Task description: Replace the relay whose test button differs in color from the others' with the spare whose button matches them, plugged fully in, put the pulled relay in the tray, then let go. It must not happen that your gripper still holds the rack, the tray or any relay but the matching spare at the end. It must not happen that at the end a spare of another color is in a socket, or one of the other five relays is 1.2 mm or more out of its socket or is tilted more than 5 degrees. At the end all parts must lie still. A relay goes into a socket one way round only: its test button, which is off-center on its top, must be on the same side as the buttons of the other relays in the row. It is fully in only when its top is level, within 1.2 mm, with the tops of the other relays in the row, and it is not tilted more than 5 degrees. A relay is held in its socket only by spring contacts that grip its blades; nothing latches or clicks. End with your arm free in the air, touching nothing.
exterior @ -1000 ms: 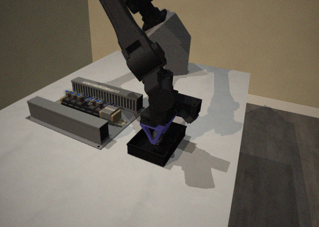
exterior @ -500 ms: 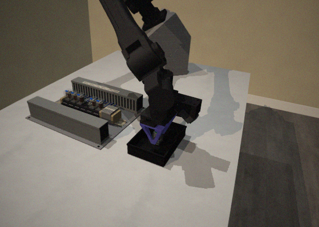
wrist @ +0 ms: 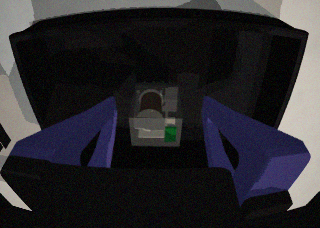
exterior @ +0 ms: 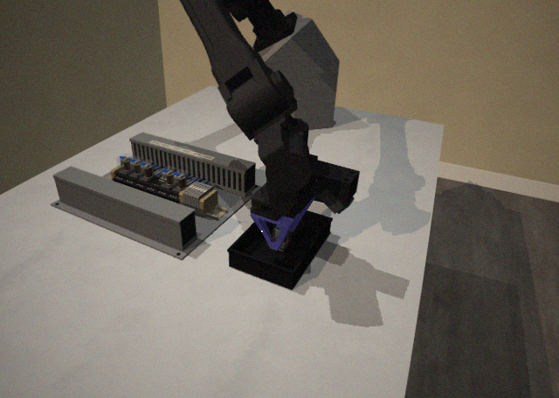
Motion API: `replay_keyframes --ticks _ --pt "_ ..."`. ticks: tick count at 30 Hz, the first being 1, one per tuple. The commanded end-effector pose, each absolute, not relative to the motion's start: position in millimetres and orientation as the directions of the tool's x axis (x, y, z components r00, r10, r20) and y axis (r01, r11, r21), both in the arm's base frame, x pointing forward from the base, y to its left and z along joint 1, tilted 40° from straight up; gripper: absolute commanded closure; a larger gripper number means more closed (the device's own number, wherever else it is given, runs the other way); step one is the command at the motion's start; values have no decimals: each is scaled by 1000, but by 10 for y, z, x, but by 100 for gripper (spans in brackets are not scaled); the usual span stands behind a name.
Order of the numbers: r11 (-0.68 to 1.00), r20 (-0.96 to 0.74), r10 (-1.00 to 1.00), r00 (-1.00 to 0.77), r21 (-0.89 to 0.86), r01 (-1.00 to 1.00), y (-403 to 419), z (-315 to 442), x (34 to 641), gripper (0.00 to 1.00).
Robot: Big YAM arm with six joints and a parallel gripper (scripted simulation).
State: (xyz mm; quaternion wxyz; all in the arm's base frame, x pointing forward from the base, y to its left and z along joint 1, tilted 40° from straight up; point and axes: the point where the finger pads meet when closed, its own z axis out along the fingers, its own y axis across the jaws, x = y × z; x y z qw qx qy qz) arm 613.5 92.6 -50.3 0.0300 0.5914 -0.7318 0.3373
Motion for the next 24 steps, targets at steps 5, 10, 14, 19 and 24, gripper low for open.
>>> replay_keyframes --ticks 5,10,14,19,24 --pt "51 419 -862 -286 -489 -871 1146 -367 6175 41" --pt "52 415 -863 -288 -493 -868 1164 -331 6175 41" --pt "53 414 -863 -289 -495 -868 1169 -316 6173 41" --pt "56 414 -863 -291 -494 -868 1175 -294 6157 41" --pt "57 417 -861 -290 -489 -870 1177 -281 6135 41"
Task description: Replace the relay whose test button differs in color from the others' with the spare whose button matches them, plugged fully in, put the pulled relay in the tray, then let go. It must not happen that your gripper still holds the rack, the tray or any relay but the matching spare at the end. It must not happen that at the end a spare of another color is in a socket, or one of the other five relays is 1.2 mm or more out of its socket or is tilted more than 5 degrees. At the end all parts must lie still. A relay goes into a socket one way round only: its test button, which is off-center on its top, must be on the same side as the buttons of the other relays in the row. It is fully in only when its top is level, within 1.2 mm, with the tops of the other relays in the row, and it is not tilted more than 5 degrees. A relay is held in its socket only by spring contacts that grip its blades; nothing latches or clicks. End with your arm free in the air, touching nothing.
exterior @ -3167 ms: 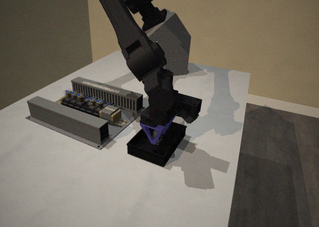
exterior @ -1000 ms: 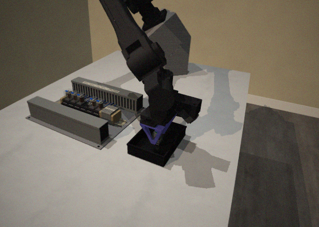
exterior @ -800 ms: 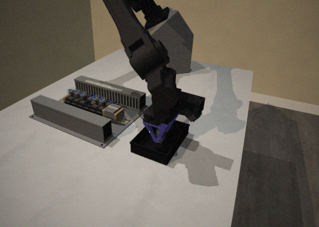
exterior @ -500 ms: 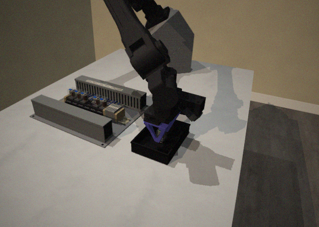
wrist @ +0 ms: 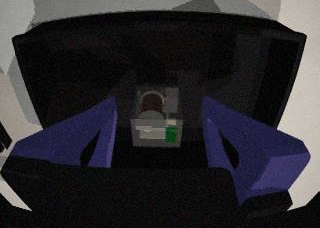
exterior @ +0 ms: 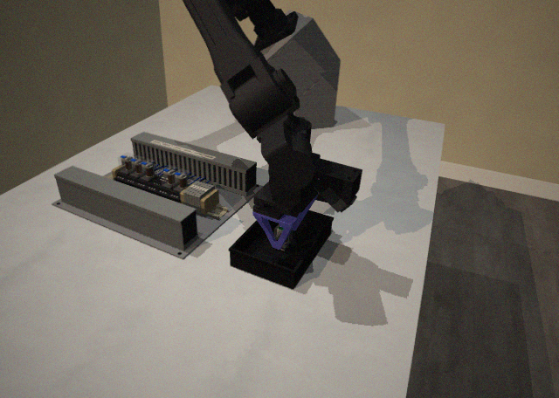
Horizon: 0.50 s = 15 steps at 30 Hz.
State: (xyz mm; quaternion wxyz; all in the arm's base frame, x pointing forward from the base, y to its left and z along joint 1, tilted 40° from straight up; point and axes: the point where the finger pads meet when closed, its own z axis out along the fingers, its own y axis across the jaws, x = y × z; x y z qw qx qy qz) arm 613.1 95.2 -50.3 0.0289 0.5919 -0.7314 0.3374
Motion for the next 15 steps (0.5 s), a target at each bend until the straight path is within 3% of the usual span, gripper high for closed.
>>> replay_keyframes --ticks 1,15 --pt "56 418 -861 -290 -488 -871 1178 -279 6130 41" --pt "55 422 -860 -288 -483 -874 1193 -242 6099 41"
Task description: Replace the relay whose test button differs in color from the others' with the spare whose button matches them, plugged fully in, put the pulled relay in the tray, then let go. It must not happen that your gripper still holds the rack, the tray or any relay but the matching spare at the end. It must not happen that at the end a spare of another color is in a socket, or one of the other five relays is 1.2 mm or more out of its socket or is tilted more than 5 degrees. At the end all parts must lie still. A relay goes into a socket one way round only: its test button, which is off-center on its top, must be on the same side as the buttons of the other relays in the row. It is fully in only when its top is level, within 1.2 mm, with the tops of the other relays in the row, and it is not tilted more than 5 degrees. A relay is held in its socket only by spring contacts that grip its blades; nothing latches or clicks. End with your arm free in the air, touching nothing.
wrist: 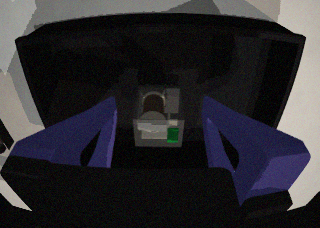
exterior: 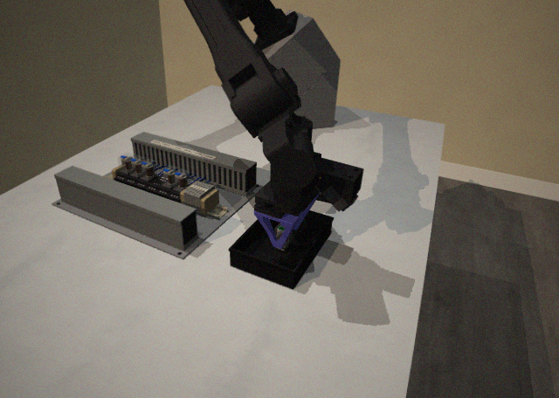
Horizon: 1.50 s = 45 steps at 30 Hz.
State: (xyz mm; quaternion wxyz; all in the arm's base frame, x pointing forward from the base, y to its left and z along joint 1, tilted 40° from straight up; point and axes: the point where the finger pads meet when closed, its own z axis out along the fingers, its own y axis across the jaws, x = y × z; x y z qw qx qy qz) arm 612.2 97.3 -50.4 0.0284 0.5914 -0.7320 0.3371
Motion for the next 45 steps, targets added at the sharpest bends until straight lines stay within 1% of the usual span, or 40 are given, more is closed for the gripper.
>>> replay_keyframes --ticks 1,45 --pt "55 422 -860 -288 -483 -874 1196 -239 6097 41" --pt "56 422 -860 -289 -485 -873 1285 -92 6038 41"
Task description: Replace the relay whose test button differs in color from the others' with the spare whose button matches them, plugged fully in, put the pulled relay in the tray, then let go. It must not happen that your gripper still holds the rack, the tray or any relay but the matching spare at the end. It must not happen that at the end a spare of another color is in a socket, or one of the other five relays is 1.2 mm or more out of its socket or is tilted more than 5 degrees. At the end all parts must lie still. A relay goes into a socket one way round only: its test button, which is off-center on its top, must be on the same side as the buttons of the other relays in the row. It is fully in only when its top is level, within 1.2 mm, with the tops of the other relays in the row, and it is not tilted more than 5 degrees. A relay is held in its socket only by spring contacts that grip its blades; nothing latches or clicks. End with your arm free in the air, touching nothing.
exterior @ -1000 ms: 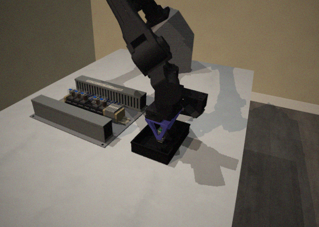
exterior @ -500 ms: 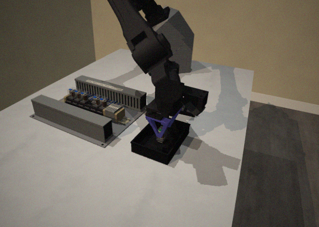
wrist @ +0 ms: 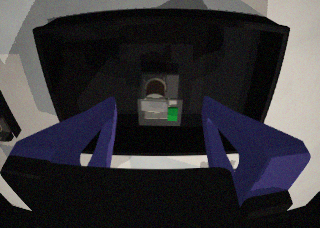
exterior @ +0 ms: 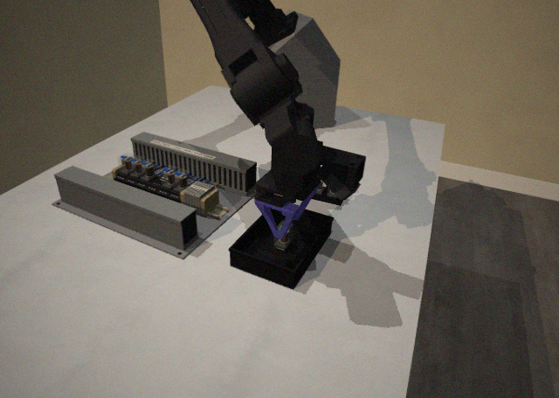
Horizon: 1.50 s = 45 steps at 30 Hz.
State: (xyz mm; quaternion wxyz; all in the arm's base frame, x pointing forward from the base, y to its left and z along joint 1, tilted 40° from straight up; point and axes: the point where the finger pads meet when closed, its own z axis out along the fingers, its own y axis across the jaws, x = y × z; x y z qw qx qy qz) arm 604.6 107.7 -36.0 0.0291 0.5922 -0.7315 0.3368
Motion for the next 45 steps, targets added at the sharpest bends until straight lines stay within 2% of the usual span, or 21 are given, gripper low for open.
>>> replay_keyframes --ticks 1,45 --pt "56 422 -859 -289 -485 -873 1285 -90 6036 41" --pt "55 424 -859 -288 -482 -875 1303 -54 6002 41"
